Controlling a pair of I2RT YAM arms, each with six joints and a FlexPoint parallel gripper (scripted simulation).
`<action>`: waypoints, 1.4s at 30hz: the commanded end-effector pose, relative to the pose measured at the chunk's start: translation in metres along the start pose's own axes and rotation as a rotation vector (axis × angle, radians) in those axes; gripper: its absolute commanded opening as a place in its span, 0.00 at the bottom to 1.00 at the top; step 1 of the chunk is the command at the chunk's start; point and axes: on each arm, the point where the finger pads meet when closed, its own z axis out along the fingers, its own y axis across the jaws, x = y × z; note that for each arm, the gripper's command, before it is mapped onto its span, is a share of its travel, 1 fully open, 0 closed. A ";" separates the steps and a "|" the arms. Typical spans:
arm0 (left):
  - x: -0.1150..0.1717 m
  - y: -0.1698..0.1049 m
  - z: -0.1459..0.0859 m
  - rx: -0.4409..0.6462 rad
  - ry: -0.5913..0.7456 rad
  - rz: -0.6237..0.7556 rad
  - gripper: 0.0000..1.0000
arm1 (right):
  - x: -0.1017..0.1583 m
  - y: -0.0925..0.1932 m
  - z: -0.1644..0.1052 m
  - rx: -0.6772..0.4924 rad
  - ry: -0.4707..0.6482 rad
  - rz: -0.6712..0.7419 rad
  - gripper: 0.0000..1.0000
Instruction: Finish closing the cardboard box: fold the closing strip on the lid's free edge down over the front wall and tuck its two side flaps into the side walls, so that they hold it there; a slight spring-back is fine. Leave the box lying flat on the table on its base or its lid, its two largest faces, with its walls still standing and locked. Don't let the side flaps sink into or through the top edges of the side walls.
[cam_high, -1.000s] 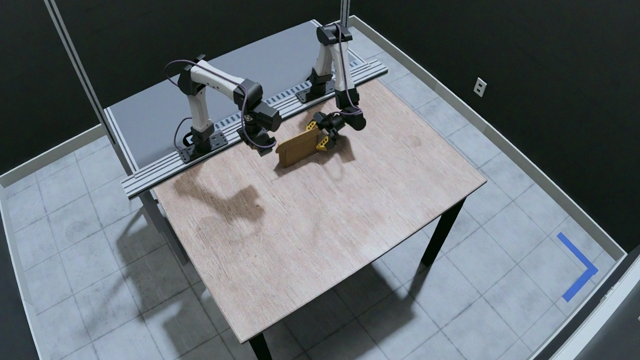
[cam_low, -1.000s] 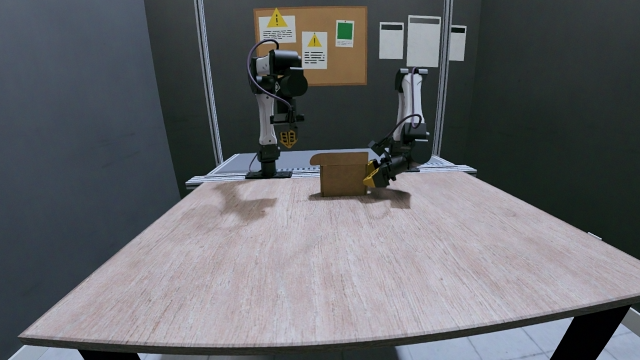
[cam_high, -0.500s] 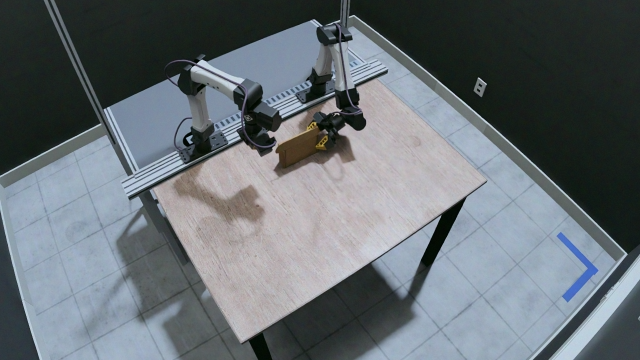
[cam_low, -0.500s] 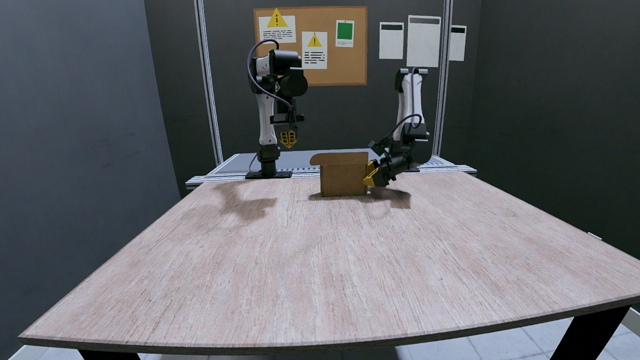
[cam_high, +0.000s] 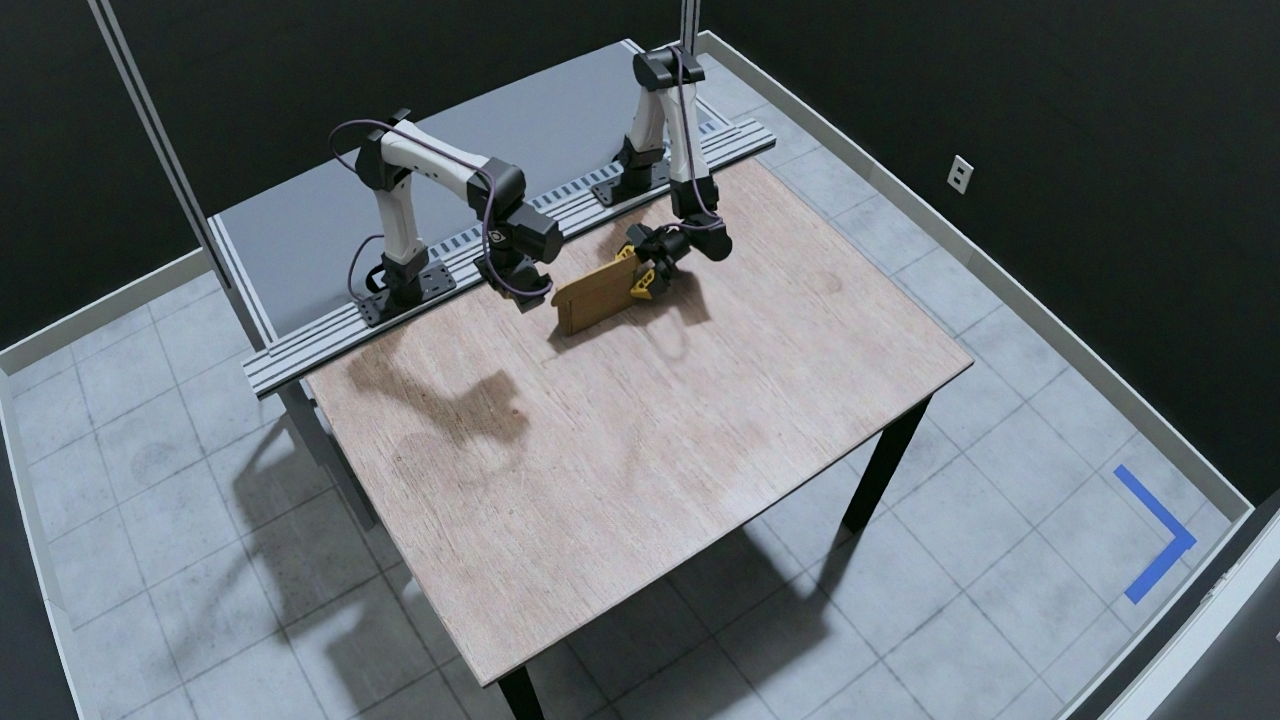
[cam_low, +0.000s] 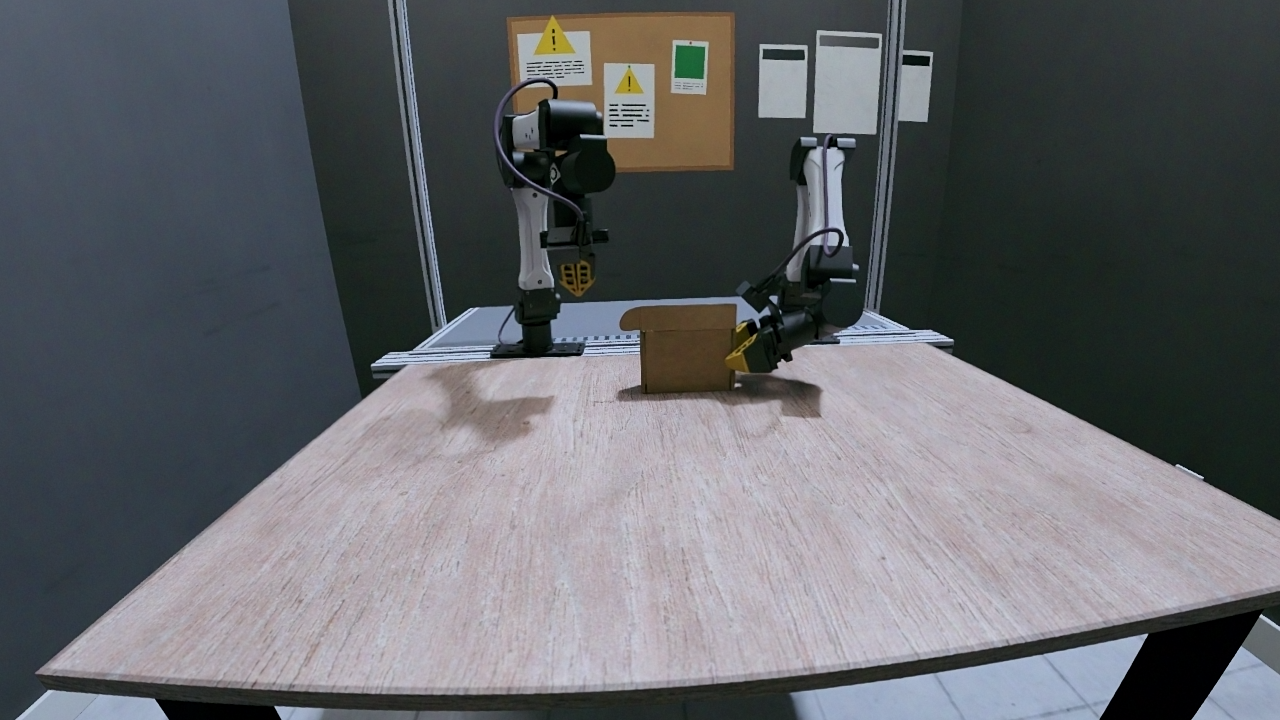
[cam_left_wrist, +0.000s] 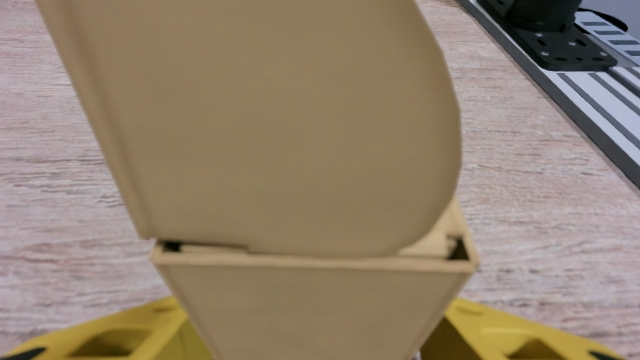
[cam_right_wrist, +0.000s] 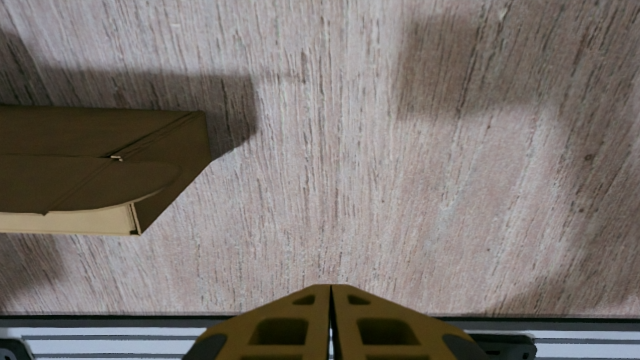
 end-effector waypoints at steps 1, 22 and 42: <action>-0.004 0.002 0.001 -0.003 -0.006 0.020 0.58 | 0.000 -0.001 -0.003 0.001 -0.006 0.004 0.00; -0.004 0.002 0.001 -0.003 -0.006 0.020 0.50 | 0.000 -0.001 -0.003 0.001 -0.006 0.004 0.00; -0.004 0.002 0.001 -0.003 -0.006 0.020 0.48 | 0.000 -0.001 -0.003 0.001 -0.006 0.004 0.00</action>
